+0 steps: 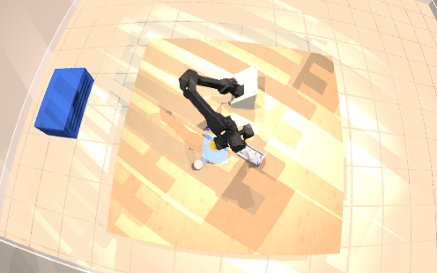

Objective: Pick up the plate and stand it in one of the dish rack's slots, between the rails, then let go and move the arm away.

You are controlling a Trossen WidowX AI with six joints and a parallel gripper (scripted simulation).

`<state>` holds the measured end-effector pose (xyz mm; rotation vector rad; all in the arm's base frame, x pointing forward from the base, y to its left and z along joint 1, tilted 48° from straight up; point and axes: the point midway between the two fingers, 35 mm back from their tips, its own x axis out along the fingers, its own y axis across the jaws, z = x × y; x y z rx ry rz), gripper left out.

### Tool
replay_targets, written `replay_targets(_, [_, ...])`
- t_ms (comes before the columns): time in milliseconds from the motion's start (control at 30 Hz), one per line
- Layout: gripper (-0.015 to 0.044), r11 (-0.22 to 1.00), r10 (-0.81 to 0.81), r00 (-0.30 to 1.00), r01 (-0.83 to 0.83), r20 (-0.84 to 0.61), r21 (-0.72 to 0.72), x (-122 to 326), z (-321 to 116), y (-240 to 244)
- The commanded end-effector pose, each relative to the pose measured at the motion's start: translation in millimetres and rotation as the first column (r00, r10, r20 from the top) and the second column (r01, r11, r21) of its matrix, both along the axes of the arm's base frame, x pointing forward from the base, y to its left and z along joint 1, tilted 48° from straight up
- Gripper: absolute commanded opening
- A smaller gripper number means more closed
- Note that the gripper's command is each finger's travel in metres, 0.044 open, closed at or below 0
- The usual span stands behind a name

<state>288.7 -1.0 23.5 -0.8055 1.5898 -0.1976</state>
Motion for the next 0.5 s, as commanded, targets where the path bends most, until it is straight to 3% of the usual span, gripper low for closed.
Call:
replay_targets(0, [0.04, 0.992, -0.113, 0.99, 0.118, 0.09, -0.049, 2, 19, -24])
replay_targets(333, [0.04, 0.921, -0.319, 0.906, 0.366, 0.279, -0.134, -7, 55, -75])
replay_targets(467, [0.04, 0.914, -0.33, 0.898, 0.381, 0.292, -0.139, -8, 57, -78])
